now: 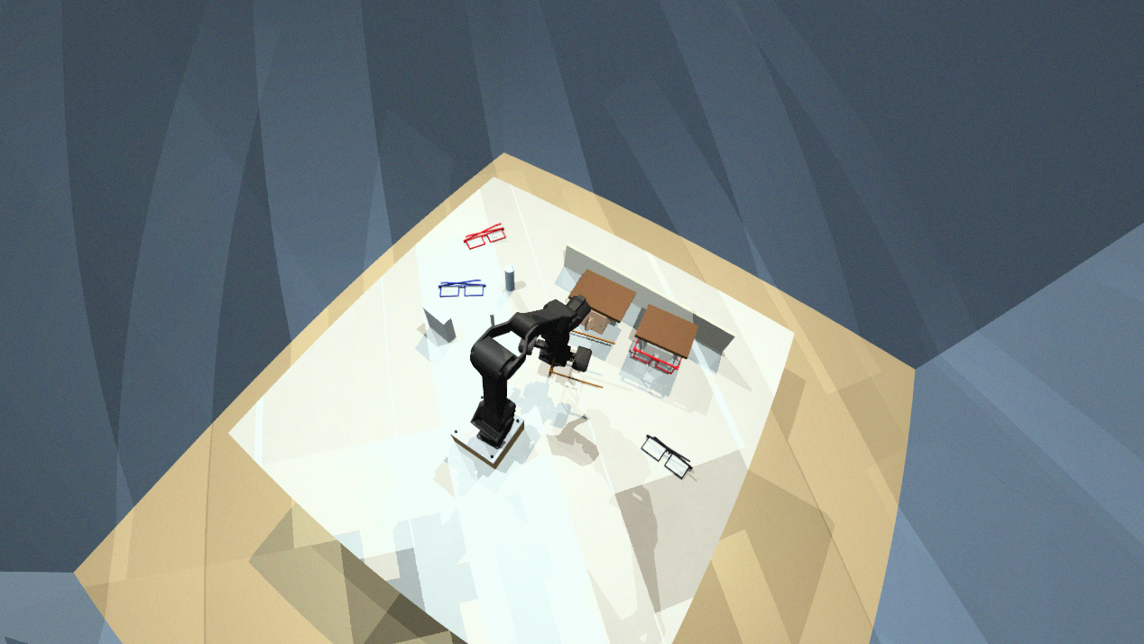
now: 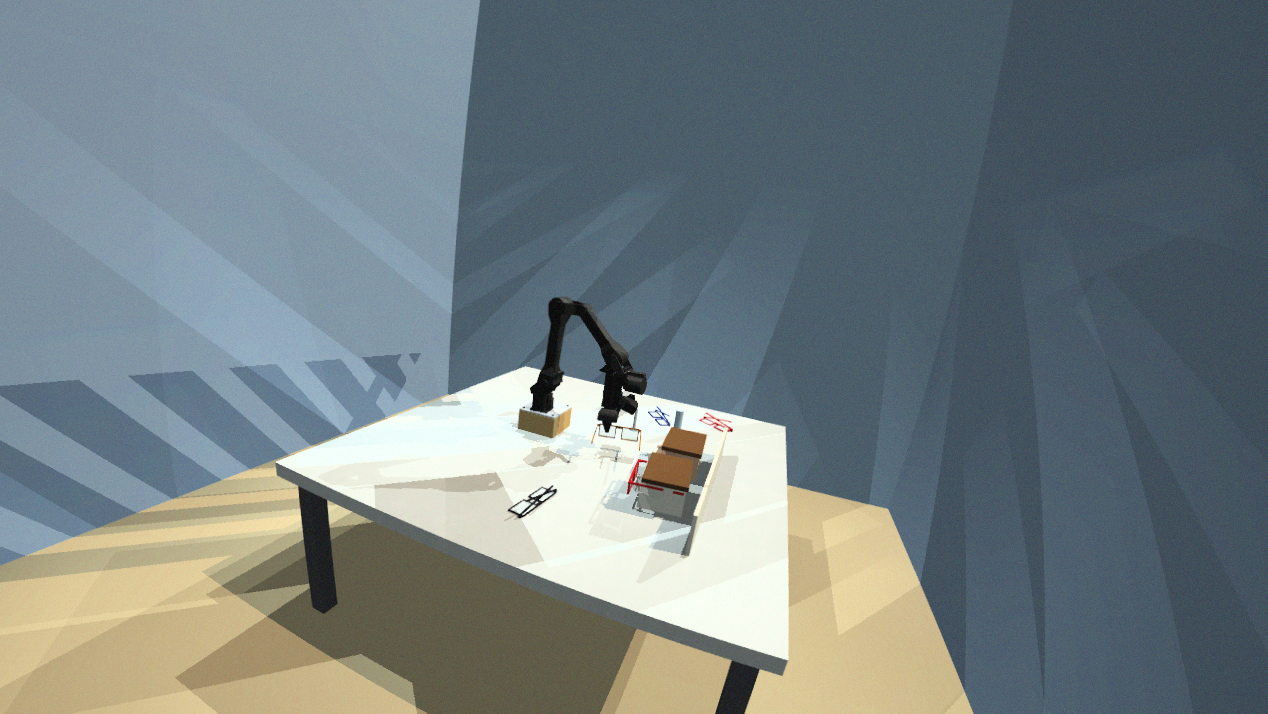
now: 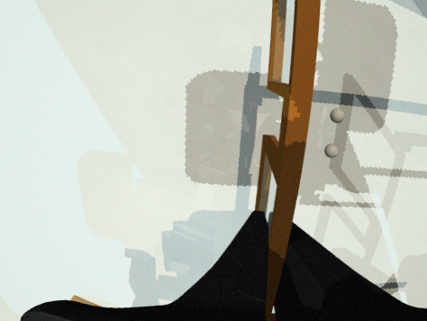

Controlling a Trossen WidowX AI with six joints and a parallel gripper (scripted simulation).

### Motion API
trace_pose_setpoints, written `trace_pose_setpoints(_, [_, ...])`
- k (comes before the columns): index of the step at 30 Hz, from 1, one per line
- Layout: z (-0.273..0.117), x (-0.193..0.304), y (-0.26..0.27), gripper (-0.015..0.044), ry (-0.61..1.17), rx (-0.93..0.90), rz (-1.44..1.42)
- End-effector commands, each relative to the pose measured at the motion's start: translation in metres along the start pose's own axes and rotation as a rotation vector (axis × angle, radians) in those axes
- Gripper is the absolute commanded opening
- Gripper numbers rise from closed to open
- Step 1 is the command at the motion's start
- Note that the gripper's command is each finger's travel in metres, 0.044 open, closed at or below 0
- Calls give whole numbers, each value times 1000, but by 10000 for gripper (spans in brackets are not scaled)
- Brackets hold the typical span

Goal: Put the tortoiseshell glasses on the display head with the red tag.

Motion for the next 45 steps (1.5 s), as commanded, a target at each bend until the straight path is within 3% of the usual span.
trace_pose_setpoints(1, [5, 1, 0, 0, 2, 3, -4])
trace_pose_setpoints(40, [44, 6, 1, 0, 3, 3, -4])
trace_pose_setpoints(44, [41, 5, 1, 105, 1, 0, 0])
trace_pose_setpoints(45, [41, 5, 1, 107, 1, 0, 0])
Point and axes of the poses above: the point midway between the two fingers, 35 mm back from their tips, its own z axis out along the fingers, its own y axis across the jaws, x = y × z, the point moved 8 cm from there along -z, back along the fingers, and after that the axes turned 6 degrees about z, right-handed, at the moved point
